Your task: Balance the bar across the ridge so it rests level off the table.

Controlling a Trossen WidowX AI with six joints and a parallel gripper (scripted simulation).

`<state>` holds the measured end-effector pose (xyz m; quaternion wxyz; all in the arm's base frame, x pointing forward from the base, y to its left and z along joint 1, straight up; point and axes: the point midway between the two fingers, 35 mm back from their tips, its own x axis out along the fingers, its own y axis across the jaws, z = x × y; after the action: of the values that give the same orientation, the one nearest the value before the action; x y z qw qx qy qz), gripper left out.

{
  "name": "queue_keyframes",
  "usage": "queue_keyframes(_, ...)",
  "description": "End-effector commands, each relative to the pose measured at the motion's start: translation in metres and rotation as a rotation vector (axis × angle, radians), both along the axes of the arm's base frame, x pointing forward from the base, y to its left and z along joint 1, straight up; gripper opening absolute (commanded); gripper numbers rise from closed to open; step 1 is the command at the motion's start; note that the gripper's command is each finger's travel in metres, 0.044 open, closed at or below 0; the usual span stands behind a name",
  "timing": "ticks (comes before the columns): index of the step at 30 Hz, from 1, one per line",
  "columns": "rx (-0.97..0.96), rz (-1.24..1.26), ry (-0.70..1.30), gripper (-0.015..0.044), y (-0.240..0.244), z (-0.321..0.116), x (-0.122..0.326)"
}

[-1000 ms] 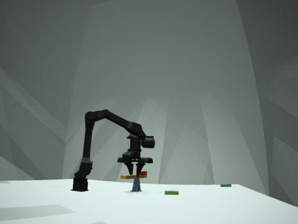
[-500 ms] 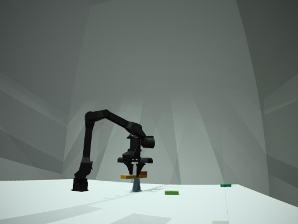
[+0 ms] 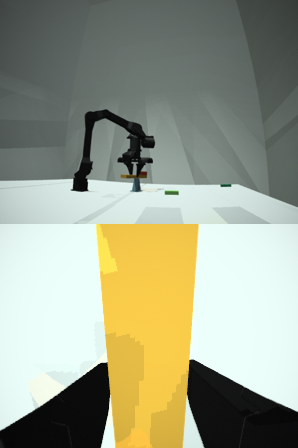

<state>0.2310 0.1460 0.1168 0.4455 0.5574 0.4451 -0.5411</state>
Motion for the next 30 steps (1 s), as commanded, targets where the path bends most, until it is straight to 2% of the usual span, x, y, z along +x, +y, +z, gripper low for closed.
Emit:
queue_keyframes(1, 0.0, 0.0, 0.0, 0.017, 0.0, 0.0, 0.0)
queue_keyframes(30, 0.0, 0.0, 0.0, 0.0185, 0.0, 0.0, 0.0)
